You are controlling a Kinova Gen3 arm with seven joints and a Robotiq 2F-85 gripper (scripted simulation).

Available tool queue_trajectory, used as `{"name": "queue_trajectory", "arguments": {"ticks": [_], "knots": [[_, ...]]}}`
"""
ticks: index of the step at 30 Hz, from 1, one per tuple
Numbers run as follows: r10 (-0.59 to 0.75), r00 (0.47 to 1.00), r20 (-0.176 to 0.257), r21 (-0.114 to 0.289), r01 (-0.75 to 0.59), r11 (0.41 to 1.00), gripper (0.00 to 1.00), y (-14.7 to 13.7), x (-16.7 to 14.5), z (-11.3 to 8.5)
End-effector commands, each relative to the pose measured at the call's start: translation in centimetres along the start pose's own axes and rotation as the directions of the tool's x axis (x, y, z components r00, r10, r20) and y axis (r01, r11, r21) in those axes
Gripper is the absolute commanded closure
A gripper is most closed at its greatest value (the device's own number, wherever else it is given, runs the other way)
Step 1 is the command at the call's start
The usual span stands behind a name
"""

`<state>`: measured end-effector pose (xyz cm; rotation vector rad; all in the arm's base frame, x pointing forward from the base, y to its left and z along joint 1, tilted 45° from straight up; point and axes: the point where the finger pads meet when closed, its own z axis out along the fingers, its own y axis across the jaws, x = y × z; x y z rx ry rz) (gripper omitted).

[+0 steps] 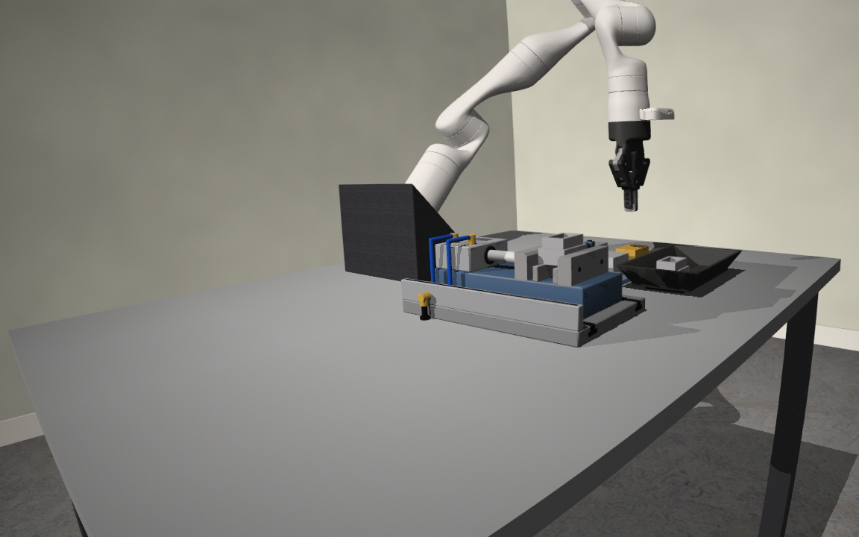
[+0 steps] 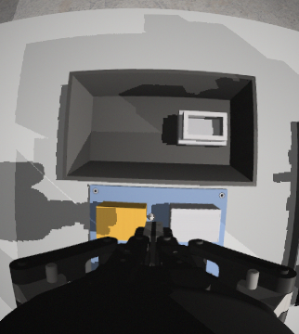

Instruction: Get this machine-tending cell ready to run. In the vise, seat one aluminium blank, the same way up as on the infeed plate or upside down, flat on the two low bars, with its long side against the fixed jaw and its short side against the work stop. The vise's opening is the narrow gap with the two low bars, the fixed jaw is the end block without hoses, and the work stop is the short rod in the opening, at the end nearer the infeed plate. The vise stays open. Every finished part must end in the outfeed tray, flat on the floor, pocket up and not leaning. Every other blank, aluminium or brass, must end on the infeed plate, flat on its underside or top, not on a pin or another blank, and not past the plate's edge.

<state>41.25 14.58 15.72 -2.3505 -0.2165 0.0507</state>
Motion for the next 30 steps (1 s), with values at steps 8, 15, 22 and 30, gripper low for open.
{"name": "queue_trajectory", "arguments": {"ticks": [8,15,22,30], "knots": [[0.0,1.0,-0.002,-0.001,0.0,1.0,1.0,0.02,0.04,-0.08],[0.0,1.0,-0.002,-0.001,0.0,1.0,1.0,0.02,0.04,-0.08],[0.0,1.0,-0.002,-0.001,0.0,1.0,1.0,0.02,0.04,-0.12],[0.0,1.0,-0.002,-0.001,0.0,1.0,1.0,0.02,0.04,-0.87]]}}
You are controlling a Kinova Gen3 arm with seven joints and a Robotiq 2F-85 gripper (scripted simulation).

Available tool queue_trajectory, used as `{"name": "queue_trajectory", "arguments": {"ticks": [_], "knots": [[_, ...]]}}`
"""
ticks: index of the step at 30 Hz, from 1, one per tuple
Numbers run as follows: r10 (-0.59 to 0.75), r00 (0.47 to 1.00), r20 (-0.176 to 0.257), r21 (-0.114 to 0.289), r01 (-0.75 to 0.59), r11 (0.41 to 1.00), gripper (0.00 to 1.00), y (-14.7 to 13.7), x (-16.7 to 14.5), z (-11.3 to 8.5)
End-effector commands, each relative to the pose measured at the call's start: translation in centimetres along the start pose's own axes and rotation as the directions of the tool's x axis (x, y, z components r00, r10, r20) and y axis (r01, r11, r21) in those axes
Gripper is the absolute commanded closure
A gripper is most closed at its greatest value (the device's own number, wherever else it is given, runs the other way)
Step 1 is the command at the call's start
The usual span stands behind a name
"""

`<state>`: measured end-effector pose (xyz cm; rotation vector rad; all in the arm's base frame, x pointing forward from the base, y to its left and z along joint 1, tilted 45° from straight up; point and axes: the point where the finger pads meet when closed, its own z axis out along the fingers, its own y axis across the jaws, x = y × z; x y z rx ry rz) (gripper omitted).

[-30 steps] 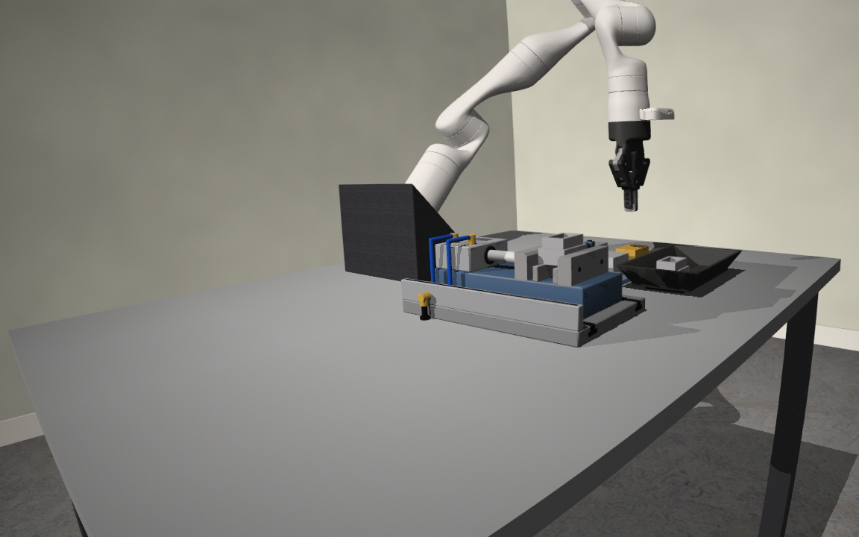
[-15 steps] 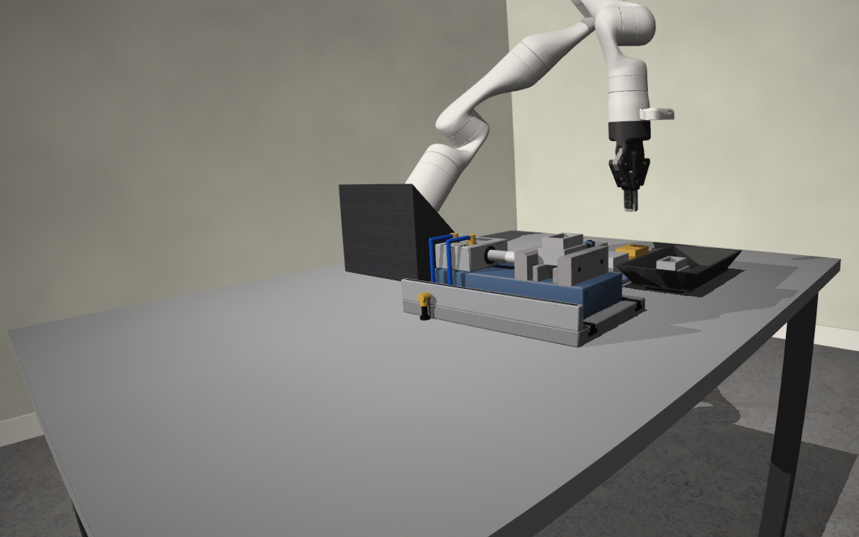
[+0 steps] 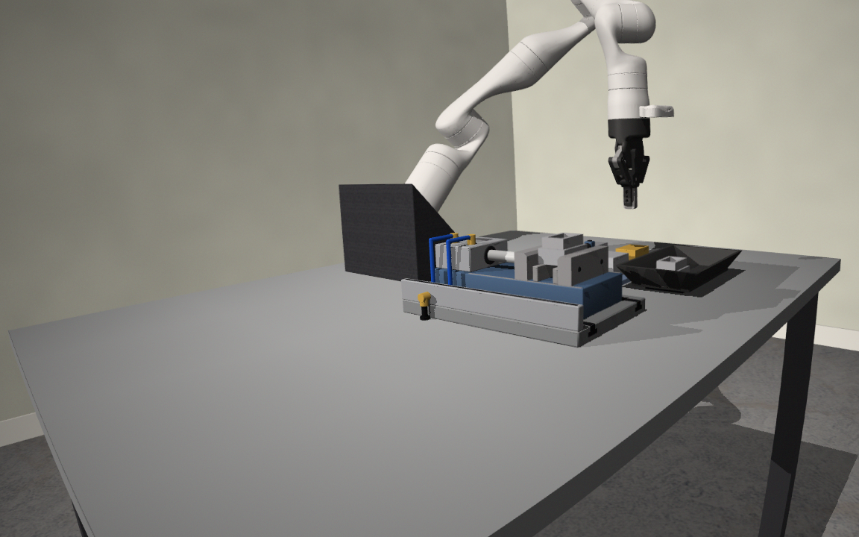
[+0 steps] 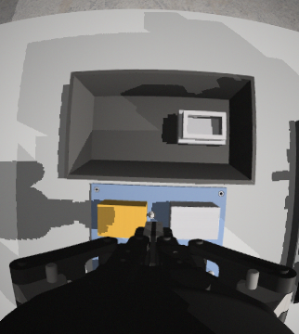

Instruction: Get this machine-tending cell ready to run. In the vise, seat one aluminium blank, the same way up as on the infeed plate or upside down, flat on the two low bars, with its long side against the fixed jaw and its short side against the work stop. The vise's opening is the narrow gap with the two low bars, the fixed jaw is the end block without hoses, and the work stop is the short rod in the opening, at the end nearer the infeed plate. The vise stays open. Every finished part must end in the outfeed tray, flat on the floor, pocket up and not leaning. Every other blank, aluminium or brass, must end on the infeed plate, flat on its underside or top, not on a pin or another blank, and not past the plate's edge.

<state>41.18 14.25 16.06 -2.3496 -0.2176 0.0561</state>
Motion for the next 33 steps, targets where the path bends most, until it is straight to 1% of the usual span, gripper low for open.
{"name": "queue_trajectory", "arguments": {"ticks": [1,6,8,23,33], "knots": [[-0.001,1.0,-0.006,-0.002,0.001,1.0,1.0,0.0,0.1,-0.6],[-0.001,1.0,-0.006,-0.002,0.001,1.0,1.0,0.0,0.1,-1.7],[-0.001,1.0,-0.006,-0.002,0.001,1.0,1.0,0.0,0.1,-1.7],[-0.001,1.0,-0.006,-0.002,0.001,1.0,1.0,0.0,0.1,-5.3],[-0.001,1.0,-0.006,-0.002,0.001,1.0,1.0,0.0,0.1,-6.1]]}}
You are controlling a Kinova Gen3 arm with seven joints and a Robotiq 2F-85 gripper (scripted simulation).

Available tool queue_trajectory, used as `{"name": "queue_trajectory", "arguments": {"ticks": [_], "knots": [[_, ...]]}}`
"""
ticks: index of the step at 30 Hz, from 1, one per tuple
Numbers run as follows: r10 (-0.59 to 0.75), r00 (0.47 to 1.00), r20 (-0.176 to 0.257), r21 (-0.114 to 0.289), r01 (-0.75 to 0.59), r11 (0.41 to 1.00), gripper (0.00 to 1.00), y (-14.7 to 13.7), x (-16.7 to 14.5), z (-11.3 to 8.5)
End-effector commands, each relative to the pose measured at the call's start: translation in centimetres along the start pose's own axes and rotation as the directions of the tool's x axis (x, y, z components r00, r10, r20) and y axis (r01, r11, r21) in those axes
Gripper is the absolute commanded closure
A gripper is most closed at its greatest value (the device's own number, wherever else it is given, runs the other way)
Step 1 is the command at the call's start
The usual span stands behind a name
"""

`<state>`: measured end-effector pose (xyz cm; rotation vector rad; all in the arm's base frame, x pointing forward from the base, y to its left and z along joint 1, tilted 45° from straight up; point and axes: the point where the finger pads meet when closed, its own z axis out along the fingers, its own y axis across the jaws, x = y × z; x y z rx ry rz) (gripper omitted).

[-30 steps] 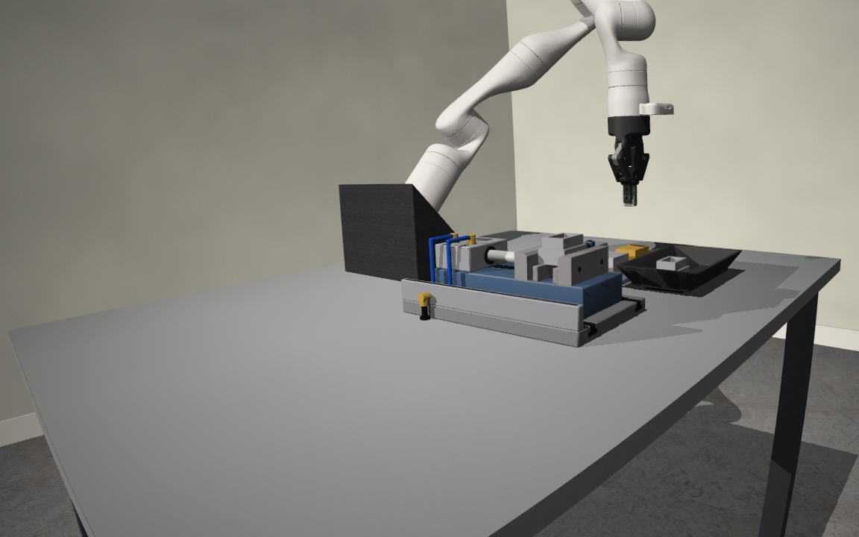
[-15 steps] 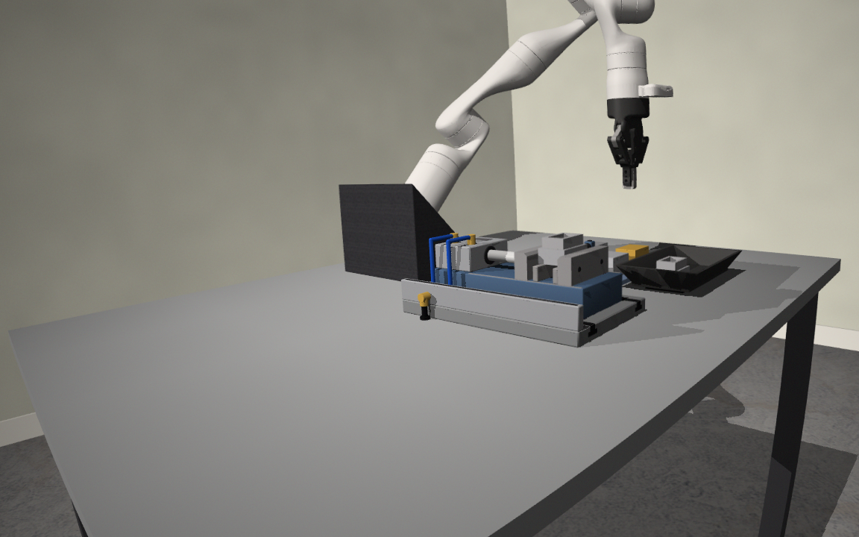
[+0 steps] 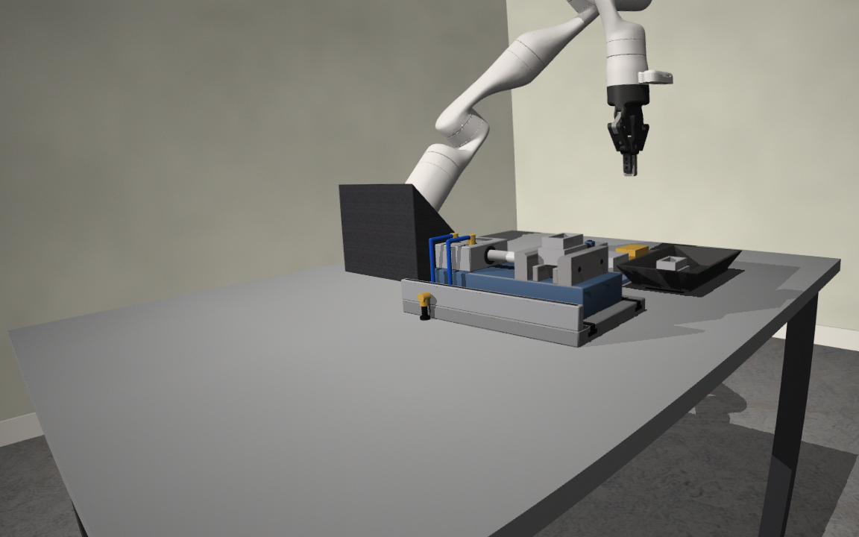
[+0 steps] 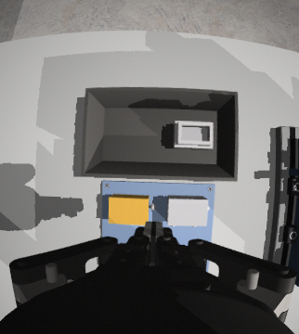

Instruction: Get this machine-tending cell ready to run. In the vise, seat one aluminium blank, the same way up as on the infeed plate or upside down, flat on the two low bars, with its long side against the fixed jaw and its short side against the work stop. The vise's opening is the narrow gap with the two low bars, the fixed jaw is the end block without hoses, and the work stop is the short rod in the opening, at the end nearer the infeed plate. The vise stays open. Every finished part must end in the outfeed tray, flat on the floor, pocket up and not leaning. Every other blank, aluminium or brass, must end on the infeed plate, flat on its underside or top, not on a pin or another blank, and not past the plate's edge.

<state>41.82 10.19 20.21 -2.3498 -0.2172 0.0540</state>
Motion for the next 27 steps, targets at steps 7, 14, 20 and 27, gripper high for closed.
{"name": "queue_trajectory", "arguments": {"ticks": [7,14,20,27], "knots": [[0.0,1.0,-0.005,-0.002,0.0,1.0,1.0,0.5,0.2,-0.3],[0.002,1.0,-0.012,-0.006,-0.002,1.0,1.0,6.1,0.6,-0.9],[0.003,1.0,-0.015,-0.008,-0.003,1.0,1.0,12.0,0.3,-1.2],[0.003,1.0,-0.015,-0.01,-0.004,1.0,1.0,18.3,-0.8,-1.3]]}}
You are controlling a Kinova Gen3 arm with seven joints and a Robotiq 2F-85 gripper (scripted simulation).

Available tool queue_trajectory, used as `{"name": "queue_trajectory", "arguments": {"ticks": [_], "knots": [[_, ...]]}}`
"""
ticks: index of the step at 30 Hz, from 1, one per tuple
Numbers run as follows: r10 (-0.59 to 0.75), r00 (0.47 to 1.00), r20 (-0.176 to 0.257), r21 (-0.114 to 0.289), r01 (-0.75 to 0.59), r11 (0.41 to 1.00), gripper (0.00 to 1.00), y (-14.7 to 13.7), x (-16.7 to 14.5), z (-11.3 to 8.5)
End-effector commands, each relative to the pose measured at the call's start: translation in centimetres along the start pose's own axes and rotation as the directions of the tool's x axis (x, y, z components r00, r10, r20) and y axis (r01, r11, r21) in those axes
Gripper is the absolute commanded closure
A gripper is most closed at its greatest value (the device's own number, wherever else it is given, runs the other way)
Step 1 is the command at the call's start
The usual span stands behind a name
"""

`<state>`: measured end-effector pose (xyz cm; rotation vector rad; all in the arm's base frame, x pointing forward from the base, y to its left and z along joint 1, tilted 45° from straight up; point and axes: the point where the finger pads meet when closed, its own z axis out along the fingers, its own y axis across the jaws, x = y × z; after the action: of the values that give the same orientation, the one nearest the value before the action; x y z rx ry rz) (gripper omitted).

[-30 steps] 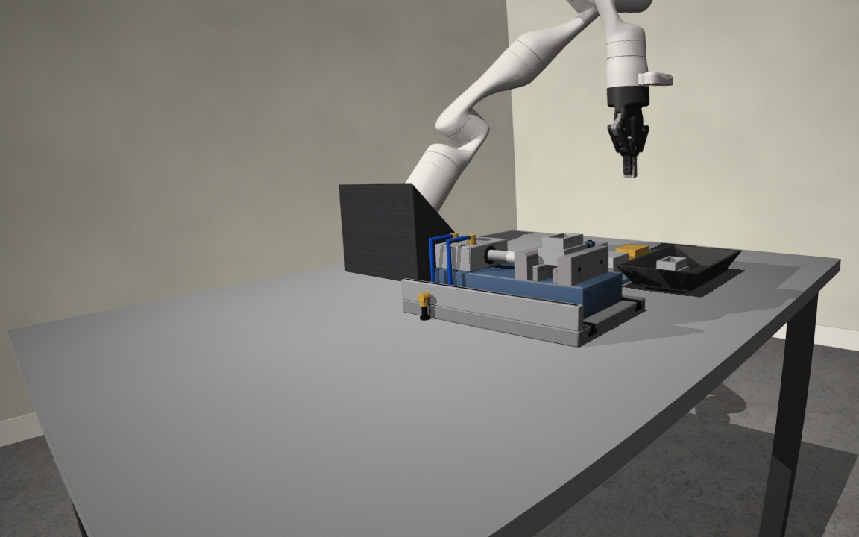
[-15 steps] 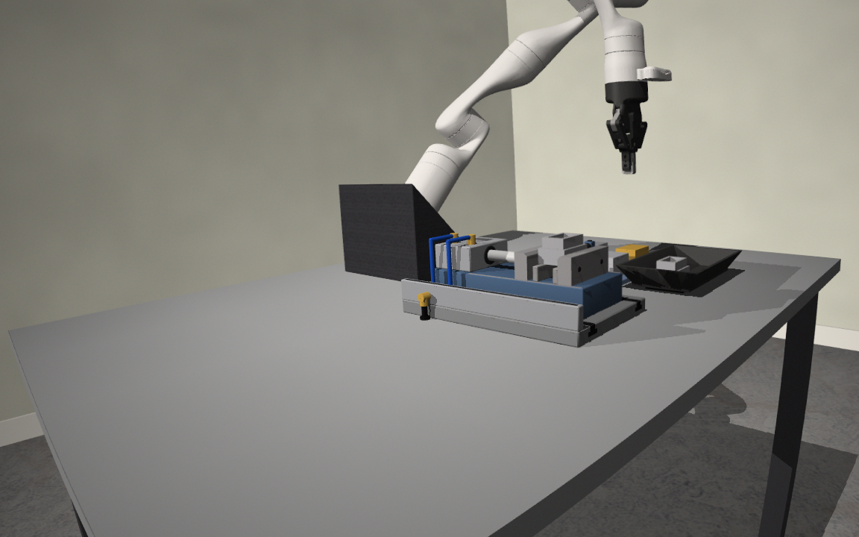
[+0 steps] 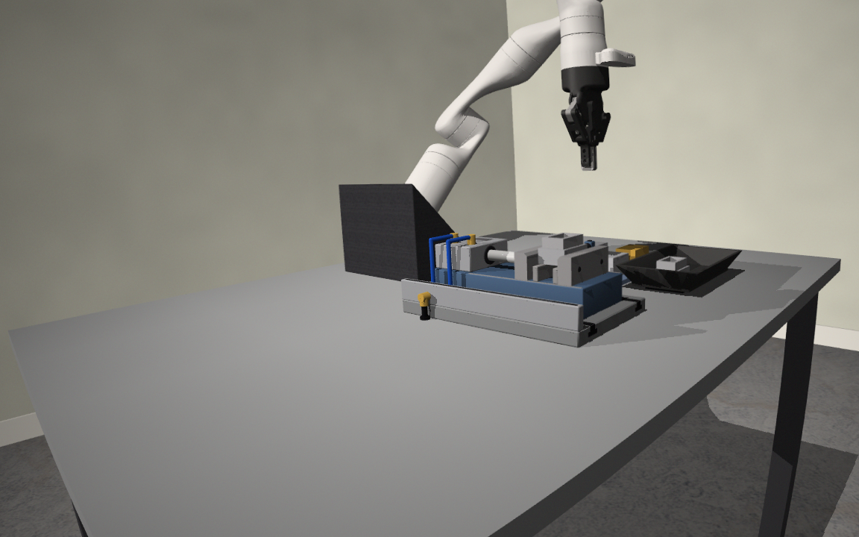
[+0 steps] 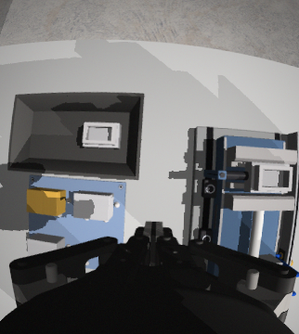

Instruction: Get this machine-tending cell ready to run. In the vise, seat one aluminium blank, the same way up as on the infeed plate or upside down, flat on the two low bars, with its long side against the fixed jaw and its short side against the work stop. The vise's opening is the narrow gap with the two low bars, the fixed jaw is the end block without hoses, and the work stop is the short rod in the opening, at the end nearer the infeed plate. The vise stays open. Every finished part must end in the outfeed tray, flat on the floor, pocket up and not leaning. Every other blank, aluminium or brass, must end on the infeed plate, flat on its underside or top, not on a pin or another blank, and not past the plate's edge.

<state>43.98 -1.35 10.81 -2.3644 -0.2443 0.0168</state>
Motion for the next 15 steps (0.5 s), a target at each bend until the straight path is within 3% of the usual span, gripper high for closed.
{"name": "queue_trajectory", "arguments": {"ticks": [1,12,15], "knots": [[0.033,0.999,0.003,0.009,-0.033,0.999,1.0,4.1,-1.1,0.4],[0.03,0.999,0.012,0.015,-0.03,0.999,1.0,13.8,-5.3,1.3],[0.029,0.999,0.013,0.017,-0.029,0.999,1.0,14.8,-5.9,1.5]]}}
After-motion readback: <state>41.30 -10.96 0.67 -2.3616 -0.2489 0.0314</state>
